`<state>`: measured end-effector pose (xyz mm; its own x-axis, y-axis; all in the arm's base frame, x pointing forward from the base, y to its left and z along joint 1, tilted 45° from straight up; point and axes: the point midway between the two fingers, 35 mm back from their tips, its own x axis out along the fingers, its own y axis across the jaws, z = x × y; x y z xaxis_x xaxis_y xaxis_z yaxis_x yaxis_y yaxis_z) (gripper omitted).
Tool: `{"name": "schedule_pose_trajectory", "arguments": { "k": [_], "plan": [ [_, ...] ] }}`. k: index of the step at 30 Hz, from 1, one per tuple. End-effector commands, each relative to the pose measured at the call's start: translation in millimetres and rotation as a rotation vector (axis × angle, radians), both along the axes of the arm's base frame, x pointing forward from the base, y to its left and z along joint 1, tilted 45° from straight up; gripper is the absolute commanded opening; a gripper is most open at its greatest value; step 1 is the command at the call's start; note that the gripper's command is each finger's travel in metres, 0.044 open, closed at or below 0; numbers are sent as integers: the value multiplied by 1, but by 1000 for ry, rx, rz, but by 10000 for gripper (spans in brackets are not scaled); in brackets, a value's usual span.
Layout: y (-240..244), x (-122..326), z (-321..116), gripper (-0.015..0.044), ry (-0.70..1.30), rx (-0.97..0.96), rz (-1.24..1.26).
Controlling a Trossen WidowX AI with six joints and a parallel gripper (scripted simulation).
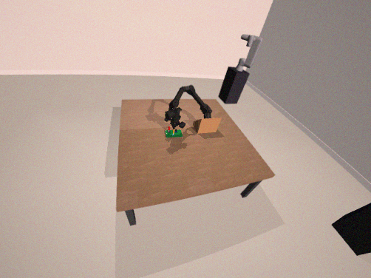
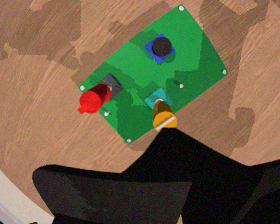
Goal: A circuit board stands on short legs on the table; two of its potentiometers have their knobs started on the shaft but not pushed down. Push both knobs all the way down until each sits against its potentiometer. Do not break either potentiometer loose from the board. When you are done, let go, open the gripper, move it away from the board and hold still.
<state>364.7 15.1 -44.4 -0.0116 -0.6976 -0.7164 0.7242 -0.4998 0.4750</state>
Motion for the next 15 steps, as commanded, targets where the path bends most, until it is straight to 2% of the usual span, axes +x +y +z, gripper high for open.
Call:
{"name": "schedule_pose_trajectory", "arguments": {
  "k": [1,15],
  "plan": [
    [-5,0,-5,0,4,-4,4],
    [-8,-1,-8,0,4,-4,4]
  ]
}}
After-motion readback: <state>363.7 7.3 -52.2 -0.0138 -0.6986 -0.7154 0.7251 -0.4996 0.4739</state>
